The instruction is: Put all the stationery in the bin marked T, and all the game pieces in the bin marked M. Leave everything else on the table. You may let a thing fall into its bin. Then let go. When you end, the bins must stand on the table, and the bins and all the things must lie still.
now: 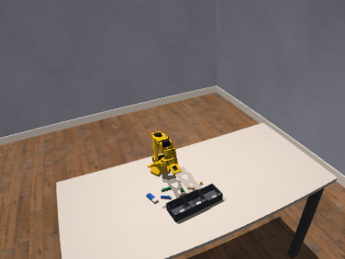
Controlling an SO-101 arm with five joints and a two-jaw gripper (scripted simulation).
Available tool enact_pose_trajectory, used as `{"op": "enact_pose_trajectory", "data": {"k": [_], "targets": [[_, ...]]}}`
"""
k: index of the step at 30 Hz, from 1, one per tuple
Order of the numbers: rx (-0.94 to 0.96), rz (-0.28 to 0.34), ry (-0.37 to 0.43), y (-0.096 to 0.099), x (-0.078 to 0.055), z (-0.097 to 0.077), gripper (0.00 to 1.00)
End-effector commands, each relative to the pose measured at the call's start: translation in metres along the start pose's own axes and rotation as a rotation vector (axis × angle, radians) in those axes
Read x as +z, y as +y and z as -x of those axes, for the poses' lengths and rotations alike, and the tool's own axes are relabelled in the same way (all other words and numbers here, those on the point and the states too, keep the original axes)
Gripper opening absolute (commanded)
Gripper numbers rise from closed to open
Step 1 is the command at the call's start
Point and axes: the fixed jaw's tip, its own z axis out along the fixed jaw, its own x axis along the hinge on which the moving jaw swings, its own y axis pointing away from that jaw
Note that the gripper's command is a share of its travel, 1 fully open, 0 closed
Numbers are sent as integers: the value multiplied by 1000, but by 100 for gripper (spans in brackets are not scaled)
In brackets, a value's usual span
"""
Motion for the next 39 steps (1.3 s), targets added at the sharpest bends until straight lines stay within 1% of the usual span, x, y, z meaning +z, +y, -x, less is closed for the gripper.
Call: {"op": "enact_pose_trajectory", "data": {"k": [1, 2, 6, 9, 13, 36, 37, 39], "targets": [[-27, -13, -98, -3, -2, 20, 100], [-27, -13, -98, -3, -2, 20, 100], [-67, -29, -175, -7, 2, 39, 100], [-90, -40, -219, -9, 4, 49, 100], [-107, -49, -252, -11, 6, 57, 100], [-110, -51, -258, -11, 6, 59, 100], [-114, -58, -259, -14, 9, 60, 100], [-114, -58, -259, -14, 9, 60, 100]]}}
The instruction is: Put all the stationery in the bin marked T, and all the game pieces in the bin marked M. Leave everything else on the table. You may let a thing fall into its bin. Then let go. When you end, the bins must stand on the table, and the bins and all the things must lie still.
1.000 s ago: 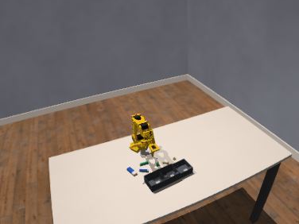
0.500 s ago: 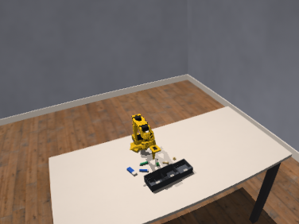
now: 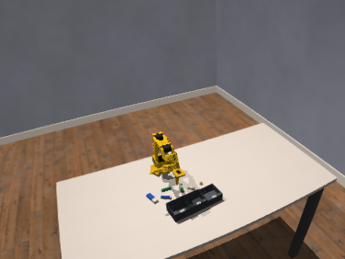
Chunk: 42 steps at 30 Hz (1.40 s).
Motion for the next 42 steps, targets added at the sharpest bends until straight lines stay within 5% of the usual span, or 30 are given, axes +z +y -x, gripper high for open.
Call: {"op": "enact_pose_trajectory", "data": {"k": [1, 20, 42], "targets": [[-3, -19, -57, -5, -6, 10, 100], [-13, -24, -75, -6, -4, 14, 100], [-169, -146, -352, -29, 18, 72, 100]]}}
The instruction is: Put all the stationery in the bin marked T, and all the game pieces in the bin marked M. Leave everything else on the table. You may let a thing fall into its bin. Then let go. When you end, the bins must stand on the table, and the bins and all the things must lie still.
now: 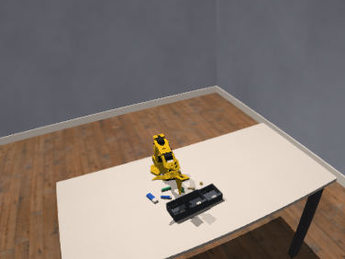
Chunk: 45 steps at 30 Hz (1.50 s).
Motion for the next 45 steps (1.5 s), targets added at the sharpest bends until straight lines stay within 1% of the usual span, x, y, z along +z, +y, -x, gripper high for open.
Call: {"op": "enact_pose_trajectory", "data": {"k": [1, 40, 45], "targets": [[-14, -44, -87, -10, -4, 18, 100], [-16, -50, -100, -12, -5, 21, 100], [-16, -47, -93, -11, -4, 19, 100]]}}
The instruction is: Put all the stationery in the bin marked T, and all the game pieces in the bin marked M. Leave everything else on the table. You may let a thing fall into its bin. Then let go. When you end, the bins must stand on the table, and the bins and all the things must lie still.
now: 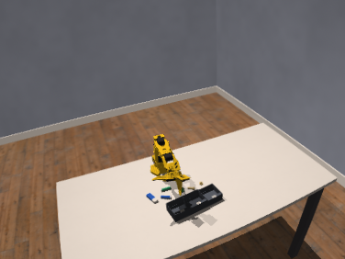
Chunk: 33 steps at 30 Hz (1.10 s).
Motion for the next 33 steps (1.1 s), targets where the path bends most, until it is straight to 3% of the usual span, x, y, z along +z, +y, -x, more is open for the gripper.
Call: {"op": "enact_pose_trajectory", "data": {"k": [1, 20, 33], "targets": [[-2, -29, -53, -7, -5, 12, 100], [-2, 51, 118, 10, 30, -26, 100], [-2, 59, 137, 12, 33, -30, 100]]}}
